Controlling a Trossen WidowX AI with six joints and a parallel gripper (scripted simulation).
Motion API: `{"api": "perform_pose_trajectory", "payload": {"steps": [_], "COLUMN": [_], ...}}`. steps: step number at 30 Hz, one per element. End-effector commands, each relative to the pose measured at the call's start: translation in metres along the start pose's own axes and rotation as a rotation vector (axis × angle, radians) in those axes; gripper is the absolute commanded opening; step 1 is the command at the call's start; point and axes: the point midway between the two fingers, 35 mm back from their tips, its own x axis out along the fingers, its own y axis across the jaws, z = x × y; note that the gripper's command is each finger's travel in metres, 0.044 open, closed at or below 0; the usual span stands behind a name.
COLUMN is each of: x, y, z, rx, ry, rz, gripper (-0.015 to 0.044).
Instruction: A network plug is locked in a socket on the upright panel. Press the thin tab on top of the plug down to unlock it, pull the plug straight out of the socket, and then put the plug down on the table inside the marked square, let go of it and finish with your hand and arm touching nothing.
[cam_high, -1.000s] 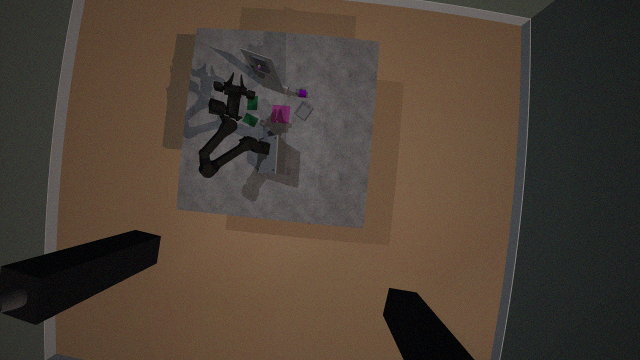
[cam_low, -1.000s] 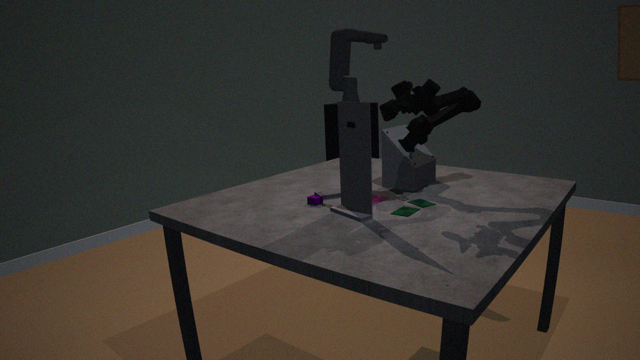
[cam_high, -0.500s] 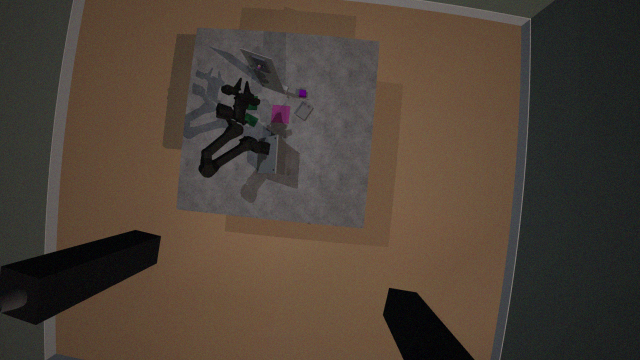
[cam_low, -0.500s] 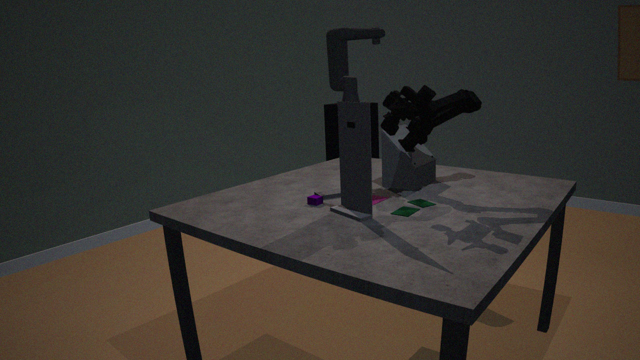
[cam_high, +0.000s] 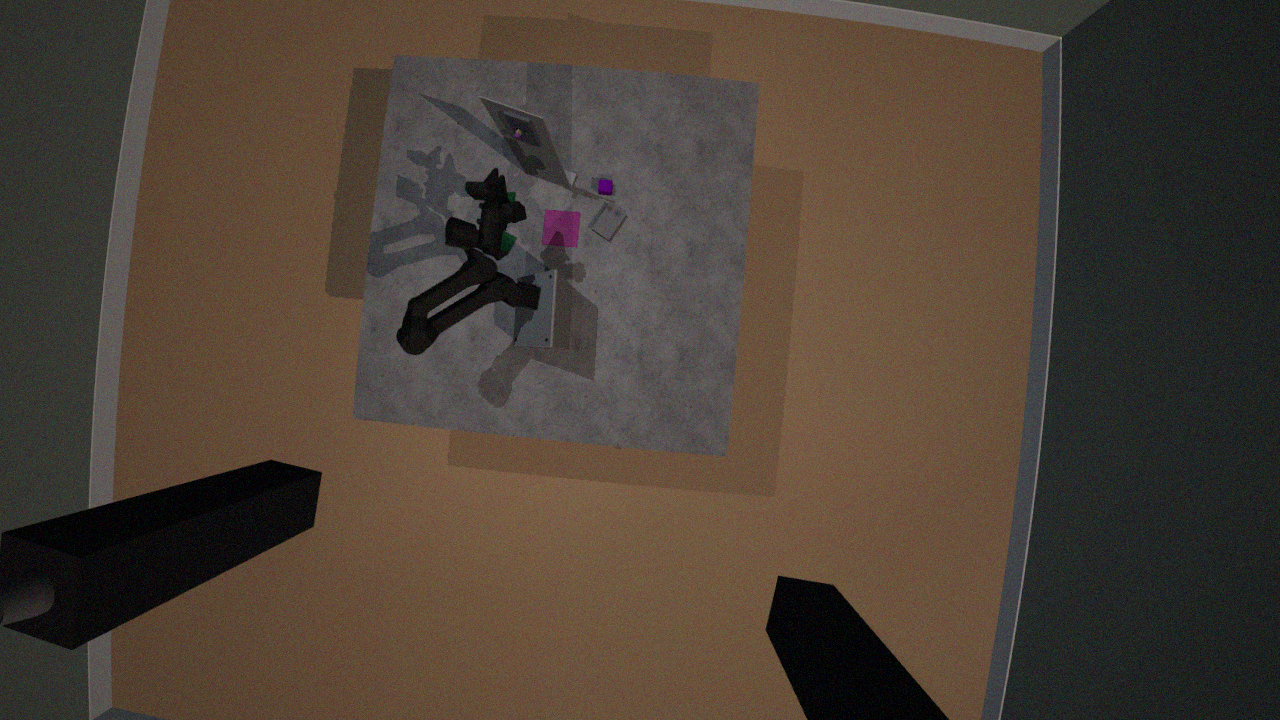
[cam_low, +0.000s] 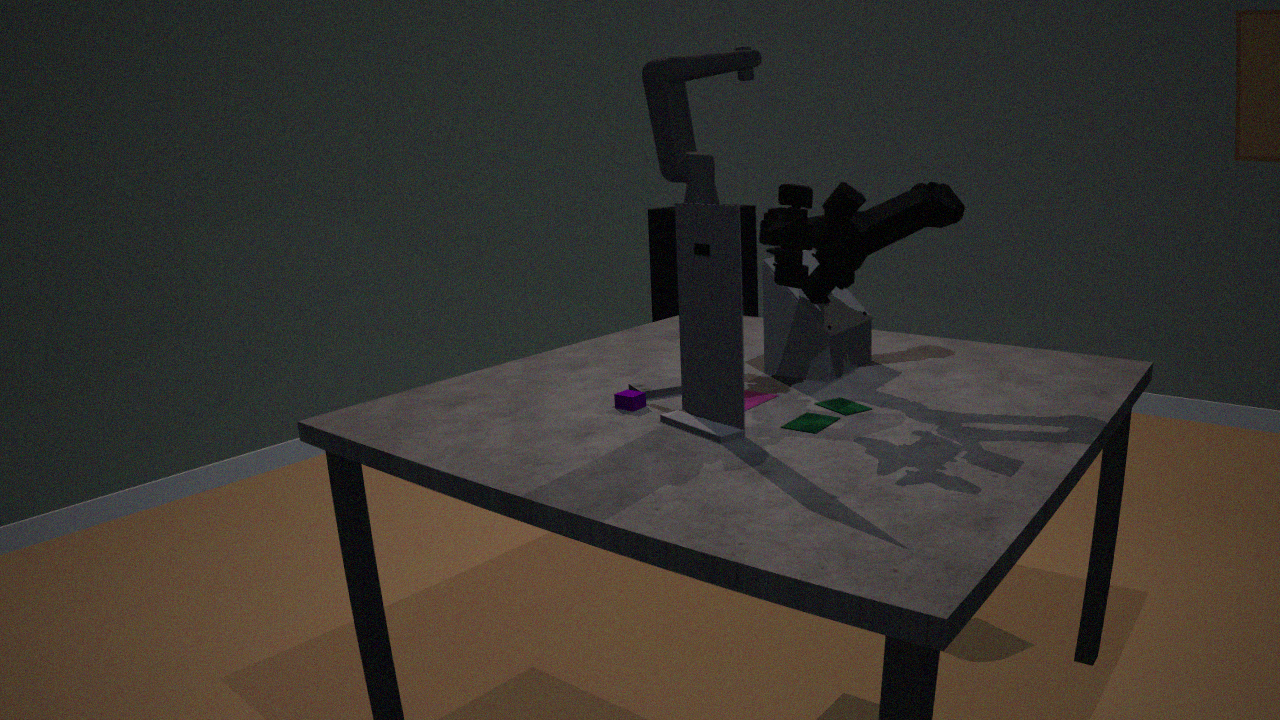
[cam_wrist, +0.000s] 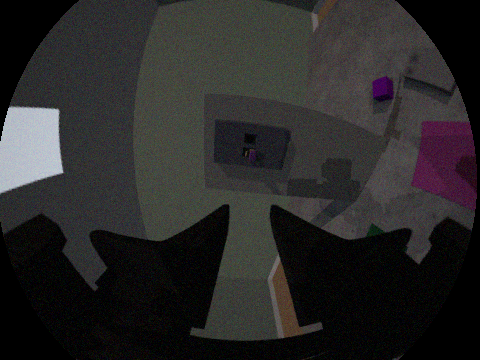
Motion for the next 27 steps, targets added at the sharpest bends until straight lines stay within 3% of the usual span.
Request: {"api": "perform_pose_trajectory", "payload": {"steps": [1, 27], "x": [-0.003, 0.027], "y": [-0.007, -0.002], "z": [0.003, 0.008], "rx": [0.086, 0.09], "ry": [0.002, 0.009], "rz": [-0.012, 0.004], "gripper": [0.0156, 0.0156]}}
